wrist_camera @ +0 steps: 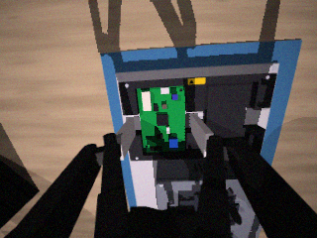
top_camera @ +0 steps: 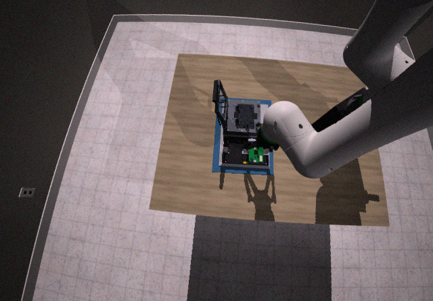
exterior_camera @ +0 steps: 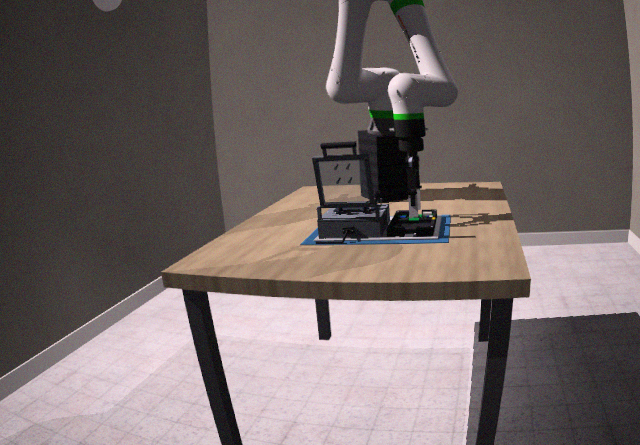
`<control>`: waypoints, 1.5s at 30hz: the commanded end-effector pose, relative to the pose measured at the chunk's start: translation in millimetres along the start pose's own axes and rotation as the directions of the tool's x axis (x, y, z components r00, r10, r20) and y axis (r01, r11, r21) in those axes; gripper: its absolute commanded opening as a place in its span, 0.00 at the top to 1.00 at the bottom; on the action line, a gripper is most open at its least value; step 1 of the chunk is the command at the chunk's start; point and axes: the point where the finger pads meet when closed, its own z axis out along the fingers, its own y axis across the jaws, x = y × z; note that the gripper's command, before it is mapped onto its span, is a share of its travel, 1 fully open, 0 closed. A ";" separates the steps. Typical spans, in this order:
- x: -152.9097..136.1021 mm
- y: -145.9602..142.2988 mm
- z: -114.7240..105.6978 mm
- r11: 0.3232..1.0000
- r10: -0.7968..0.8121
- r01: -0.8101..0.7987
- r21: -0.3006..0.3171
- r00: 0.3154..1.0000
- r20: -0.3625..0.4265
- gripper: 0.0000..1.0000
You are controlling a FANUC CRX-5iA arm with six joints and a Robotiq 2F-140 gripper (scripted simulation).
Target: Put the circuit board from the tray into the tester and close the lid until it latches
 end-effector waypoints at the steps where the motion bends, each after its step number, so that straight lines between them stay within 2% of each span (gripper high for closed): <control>1: 0.0 0.2 0.0 1.000 0.000 0.000 0.000 1.000 0.000 0.42; 45: 0.0 0.2 15.1 1.000 0.000 0.000 0.000 1.000 0.000 0.42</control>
